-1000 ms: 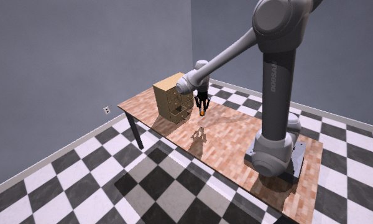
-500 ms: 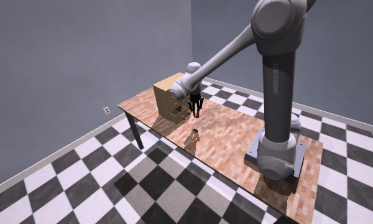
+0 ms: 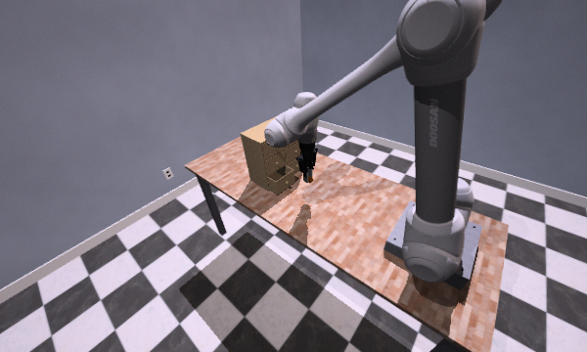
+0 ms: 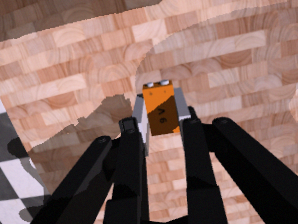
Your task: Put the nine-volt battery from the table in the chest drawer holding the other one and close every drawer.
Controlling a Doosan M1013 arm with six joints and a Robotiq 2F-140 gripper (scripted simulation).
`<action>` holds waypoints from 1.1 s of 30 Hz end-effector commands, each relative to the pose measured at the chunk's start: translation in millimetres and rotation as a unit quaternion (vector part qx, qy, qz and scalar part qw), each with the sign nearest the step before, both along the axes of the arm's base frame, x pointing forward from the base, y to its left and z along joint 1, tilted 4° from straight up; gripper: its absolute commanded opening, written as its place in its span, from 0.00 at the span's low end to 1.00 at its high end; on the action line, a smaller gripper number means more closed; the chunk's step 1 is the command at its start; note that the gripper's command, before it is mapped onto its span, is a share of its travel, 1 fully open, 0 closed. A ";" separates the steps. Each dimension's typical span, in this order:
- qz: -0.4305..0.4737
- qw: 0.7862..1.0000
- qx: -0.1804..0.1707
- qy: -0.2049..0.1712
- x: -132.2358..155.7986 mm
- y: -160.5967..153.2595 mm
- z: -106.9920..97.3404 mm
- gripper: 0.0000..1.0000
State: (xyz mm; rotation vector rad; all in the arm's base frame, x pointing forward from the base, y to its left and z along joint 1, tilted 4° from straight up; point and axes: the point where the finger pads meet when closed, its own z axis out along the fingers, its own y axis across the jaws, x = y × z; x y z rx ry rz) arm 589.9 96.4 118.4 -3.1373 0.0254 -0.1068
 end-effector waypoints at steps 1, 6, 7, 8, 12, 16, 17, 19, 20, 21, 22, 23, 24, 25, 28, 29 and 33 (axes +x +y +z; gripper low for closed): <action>0.002 1.000 0.002 0.001 -0.5 -0.6 7.8 0.14; 0.002 1.000 0.002 0.001 -0.7 -0.6 9.9 0.14; 0.002 1.000 0.002 0.001 -0.7 -0.6 9.9 0.14; 0.002 1.000 0.002 0.001 -0.7 -0.6 9.9 0.14; 0.002 1.000 0.002 0.001 -0.7 -0.6 9.9 0.14; 0.002 1.000 0.002 -0.003 -0.8 -0.6 9.7 0.14; 0.002 1.000 0.002 -0.004 -0.8 -0.6 9.7 0.14; 0.002 1.000 0.002 -0.008 -1.0 -0.6 9.6 0.14; 0.002 1.000 0.002 -0.011 -1.1 -0.6 9.5 0.14; 0.002 1.000 0.002 -0.014 -1.2 -0.6 9.4 0.14; 0.002 1.000 0.002 -0.017 -1.3 -0.6 9.3 0.14; 0.002 1.000 0.002 -0.021 -1.4 -0.6 9.2 0.14; 0.002 1.000 0.002 -0.025 -1.6 -0.6 9.1 0.14; 0.002 1.000 0.002 -0.029 -1.7 -0.6 9.0 0.14; 0.002 0.999 0.002 -0.034 -1.9 -0.6 8.8 0.14; 0.002 0.999 0.002 -0.039 -2.1 -0.6 8.7 0.14; 0.002 0.998 0.001 -0.065 -3.0 -0.6 7.9 0.14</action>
